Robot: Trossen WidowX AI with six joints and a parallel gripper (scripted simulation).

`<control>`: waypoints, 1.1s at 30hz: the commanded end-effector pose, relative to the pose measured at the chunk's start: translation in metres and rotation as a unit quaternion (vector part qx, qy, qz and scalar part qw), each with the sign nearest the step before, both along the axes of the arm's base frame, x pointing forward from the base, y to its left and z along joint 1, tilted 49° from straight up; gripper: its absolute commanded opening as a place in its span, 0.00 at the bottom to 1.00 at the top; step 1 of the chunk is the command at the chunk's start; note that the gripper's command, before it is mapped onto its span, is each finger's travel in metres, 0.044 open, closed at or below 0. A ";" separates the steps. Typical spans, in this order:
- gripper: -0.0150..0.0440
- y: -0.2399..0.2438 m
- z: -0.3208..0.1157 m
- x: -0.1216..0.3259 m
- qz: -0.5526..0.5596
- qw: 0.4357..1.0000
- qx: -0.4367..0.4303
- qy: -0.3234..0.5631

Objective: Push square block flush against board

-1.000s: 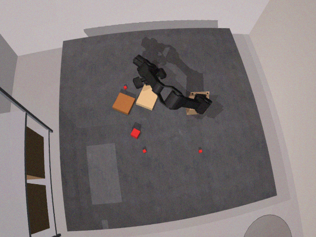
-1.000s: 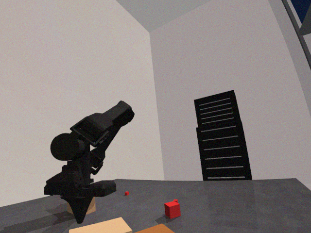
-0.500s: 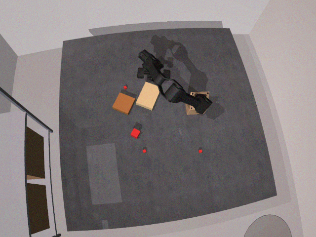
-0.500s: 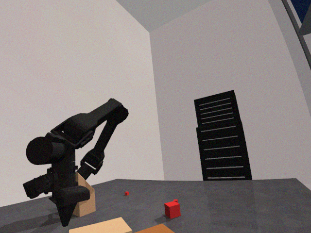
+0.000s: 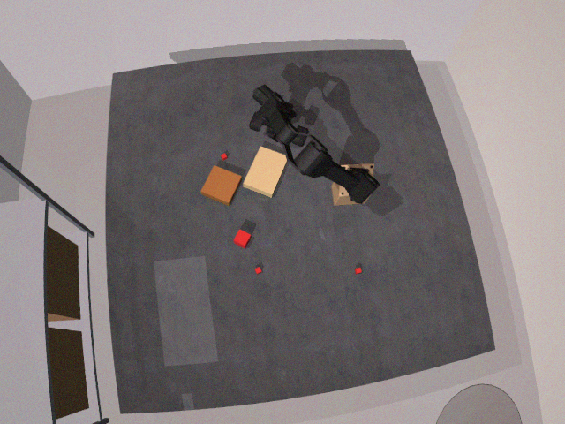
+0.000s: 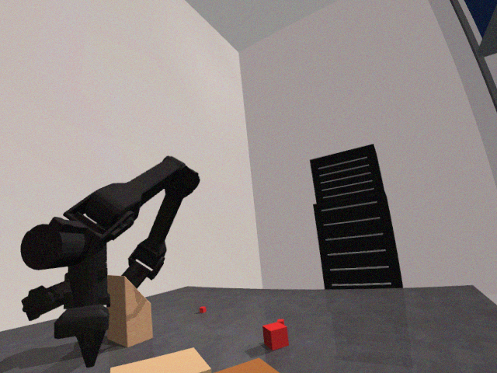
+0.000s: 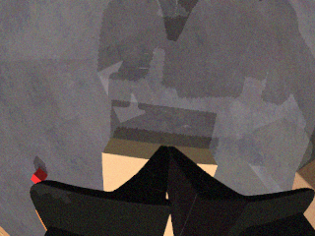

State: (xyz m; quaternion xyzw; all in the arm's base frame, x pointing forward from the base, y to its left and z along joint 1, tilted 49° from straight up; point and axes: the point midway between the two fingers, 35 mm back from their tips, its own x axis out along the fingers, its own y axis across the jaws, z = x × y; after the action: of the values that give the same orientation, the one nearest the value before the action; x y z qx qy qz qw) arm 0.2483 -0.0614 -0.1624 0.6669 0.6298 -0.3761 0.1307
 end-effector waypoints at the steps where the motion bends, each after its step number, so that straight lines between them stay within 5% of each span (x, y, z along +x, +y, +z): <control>1: 0.25 0.020 -0.020 -0.003 -0.003 1.000 0.000 0.008; 33: 0.25 0.060 -0.015 0.009 -0.005 1.000 -0.001 0.008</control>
State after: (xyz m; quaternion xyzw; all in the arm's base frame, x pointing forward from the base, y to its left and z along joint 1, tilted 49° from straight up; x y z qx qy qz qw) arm 0.2543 -0.0070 -0.1832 0.6651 0.6272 -0.3851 0.1260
